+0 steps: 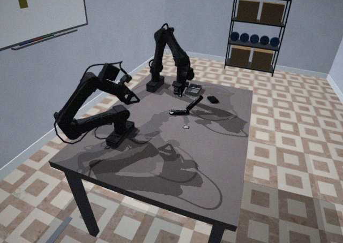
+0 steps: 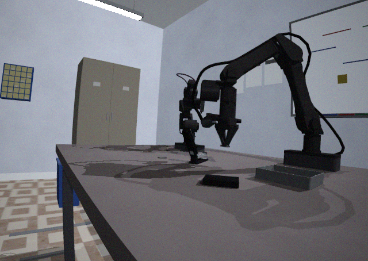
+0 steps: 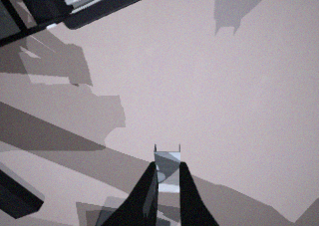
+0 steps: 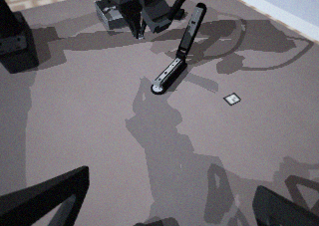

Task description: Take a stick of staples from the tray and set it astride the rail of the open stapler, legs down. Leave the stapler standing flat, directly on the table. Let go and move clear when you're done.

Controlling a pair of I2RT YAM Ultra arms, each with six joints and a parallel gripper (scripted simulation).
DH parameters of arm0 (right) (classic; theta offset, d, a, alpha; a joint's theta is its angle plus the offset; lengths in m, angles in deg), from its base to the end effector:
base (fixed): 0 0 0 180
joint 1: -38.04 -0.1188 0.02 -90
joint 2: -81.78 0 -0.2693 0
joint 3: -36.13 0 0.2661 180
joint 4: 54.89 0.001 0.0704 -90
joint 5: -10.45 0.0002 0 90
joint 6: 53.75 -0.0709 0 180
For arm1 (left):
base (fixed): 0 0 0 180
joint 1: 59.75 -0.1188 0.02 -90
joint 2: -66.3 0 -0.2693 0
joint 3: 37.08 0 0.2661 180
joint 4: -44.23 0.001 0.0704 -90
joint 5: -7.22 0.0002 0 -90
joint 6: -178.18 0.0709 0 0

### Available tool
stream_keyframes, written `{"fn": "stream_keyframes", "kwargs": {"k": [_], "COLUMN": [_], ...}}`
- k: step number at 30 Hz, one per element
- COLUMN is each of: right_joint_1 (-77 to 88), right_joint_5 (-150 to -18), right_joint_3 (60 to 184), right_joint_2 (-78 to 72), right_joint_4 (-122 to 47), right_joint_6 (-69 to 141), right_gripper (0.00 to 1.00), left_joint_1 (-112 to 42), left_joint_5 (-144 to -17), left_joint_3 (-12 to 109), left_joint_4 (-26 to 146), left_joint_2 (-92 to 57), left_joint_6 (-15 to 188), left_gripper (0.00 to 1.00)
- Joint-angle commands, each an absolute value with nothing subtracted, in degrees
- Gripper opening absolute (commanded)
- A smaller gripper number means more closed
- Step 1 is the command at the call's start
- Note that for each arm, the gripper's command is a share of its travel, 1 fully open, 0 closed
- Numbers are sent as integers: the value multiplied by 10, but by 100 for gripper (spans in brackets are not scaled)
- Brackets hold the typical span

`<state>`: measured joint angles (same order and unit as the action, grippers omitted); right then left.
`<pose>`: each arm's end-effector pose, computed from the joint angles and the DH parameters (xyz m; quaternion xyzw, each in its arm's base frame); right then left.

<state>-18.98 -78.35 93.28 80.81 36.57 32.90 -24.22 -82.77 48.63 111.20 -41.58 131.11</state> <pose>0.0081 0.0115 0.2627 -0.3966 0.7946 0.2230 0.4019 0.2862 -0.2032 0.1334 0.6324 0.7746 0.0004 0.0075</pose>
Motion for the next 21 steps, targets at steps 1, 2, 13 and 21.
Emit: {"fn": "stream_keyframes", "kwargs": {"k": [1,2,13,21], "right_joint_1": [-184,-184,-184,-187], "right_joint_5": [-787,-787,-787,-784], "right_joint_3": [925,925,925,931], "right_joint_2": [817,817,817,815], "right_joint_4": [373,373,373,366], "right_joint_6": [332,332,332,330], "right_gripper": [100,100,100,100], "left_joint_1": [-196,-184,-116,-109], "left_joint_5": [-827,-827,-852,-849], "left_joint_3": [555,576,728,750], "left_joint_4": [1147,1154,1202,1210], "left_joint_2": [-457,-472,-569,-583], "left_joint_6": [1224,1215,1163,1126], "left_gripper": [6,6,6,6]}}
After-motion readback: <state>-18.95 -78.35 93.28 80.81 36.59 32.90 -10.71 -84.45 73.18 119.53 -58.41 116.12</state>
